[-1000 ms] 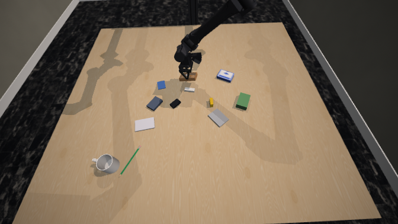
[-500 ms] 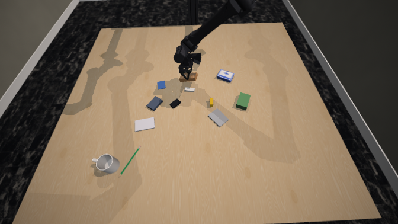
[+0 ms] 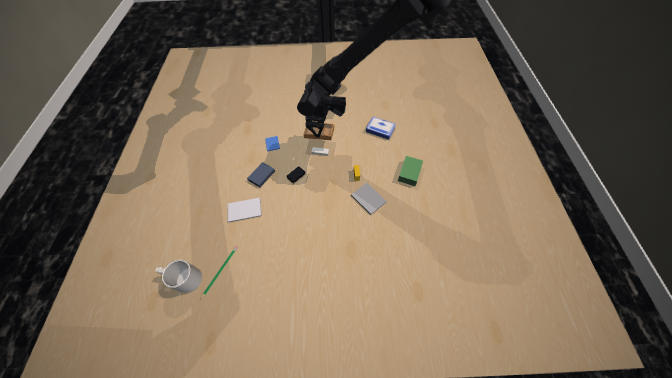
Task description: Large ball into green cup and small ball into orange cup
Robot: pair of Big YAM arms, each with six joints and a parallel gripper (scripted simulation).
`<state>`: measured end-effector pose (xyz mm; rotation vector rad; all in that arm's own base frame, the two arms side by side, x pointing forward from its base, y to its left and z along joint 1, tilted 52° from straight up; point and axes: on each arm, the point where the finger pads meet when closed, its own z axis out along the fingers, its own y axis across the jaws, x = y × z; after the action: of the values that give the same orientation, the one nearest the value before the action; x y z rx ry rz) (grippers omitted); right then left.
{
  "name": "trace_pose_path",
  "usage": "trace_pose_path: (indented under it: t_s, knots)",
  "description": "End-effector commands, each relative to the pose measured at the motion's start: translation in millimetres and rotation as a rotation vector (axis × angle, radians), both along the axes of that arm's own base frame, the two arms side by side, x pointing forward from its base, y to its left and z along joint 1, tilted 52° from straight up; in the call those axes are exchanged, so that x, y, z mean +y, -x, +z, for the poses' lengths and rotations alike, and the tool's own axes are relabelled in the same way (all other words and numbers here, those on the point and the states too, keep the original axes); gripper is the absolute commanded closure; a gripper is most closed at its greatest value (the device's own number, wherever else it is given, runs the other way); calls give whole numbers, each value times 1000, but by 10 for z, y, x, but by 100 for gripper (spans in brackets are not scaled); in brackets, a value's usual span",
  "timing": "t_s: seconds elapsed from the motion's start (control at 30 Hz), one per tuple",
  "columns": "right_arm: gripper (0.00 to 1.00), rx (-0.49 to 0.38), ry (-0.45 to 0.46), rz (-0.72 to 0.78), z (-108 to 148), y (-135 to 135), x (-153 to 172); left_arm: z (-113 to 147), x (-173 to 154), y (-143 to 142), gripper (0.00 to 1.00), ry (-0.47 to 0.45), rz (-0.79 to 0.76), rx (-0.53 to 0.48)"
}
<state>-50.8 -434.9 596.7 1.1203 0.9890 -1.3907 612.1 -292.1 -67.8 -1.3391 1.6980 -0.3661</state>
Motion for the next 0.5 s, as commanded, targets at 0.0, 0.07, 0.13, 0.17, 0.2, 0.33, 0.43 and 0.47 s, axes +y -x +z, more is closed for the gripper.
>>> trace_pose_path:
  t_s: [0.0, 0.07, 0.13, 0.17, 0.2, 0.33, 0.43, 0.47]
  knots:
    - [0, 15, 44, -22, 291, 72, 106, 167, 54, -81, 30, 45, 37, 5]
    - [0, 15, 44, -22, 291, 72, 106, 116, -82, -1, 30, 46, 11, 27]
    - [0, 15, 44, -22, 291, 72, 106, 179, 58, -87, 30, 65, 28, 51]
    - [0, 15, 44, -22, 291, 72, 106, 146, 62, -82, 30, 60, 25, 58]
    - [0, 15, 44, -22, 291, 72, 106, 70, 71, -63, 30, 51, 23, 68]
    - [0, 15, 44, -22, 291, 72, 106, 15, 5, 23, 30, 38, 5, 79]
    - [0, 15, 44, -22, 291, 72, 106, 86, 2, -42, 30, 50, 13, 76]
    - [0, 15, 44, -22, 291, 72, 106, 80, -2, -37, 30, 47, 13, 76]
